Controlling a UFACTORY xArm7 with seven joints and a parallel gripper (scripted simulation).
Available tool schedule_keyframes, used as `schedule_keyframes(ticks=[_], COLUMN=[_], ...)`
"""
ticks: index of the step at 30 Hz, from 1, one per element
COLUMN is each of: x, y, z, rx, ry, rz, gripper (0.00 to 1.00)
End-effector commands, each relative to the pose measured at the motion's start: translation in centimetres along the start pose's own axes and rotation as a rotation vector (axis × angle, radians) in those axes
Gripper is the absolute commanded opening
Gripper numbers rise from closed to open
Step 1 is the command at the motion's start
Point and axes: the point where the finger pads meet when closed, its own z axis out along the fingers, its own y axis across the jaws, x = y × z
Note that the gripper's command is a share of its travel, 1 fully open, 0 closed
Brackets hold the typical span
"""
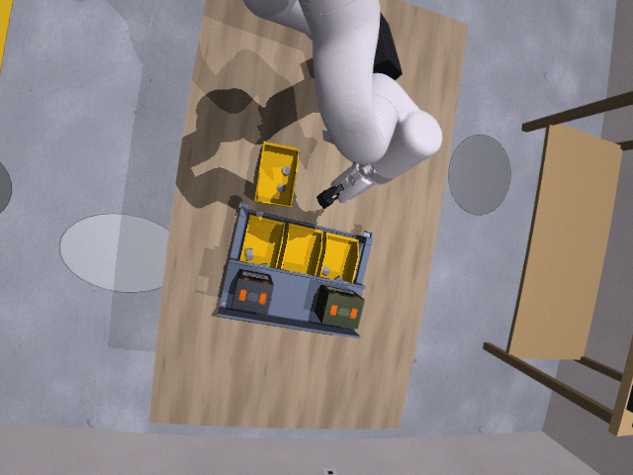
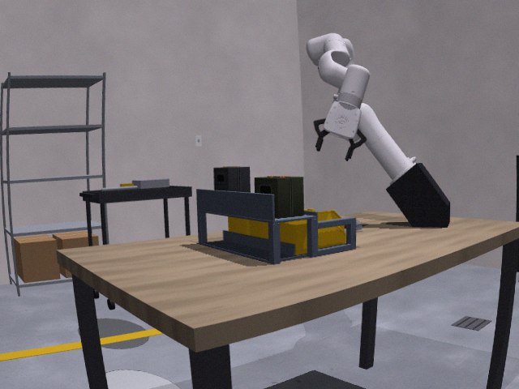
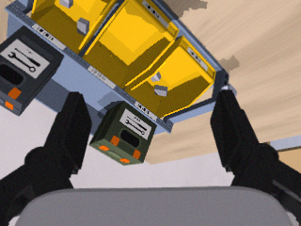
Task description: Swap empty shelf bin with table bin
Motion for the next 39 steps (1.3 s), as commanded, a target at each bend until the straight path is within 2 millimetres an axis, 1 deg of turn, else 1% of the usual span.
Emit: schedule_keyframes(ticks=[1, 8, 10, 26, 28, 35, 36, 39], x=[0.7, 0.7, 1.5, 1.8, 2.6, 2.6, 2.9, 2.9], y=[-0.2, -0.2, -0.3, -0.4, -0.5, -0.5, -0.5, -0.5], z=[0.8, 0.8, 1.6, 2.0, 2.8, 2.8, 3.1, 3.1], rx=[-0.03, -0.03, -0.06, -0.074, -0.1, -0.1, -0.112, -0.112], ry=[0.023, 0.023, 0.047, 0.059, 0.081, 0.081, 0.092, 0.092], rz=[0.054, 0.054, 0.109, 0.135, 0.187, 0.187, 0.212, 0.212], gripper=[1.0, 1.0, 1.0, 1.0, 1.0, 1.0, 1.0, 1.0])
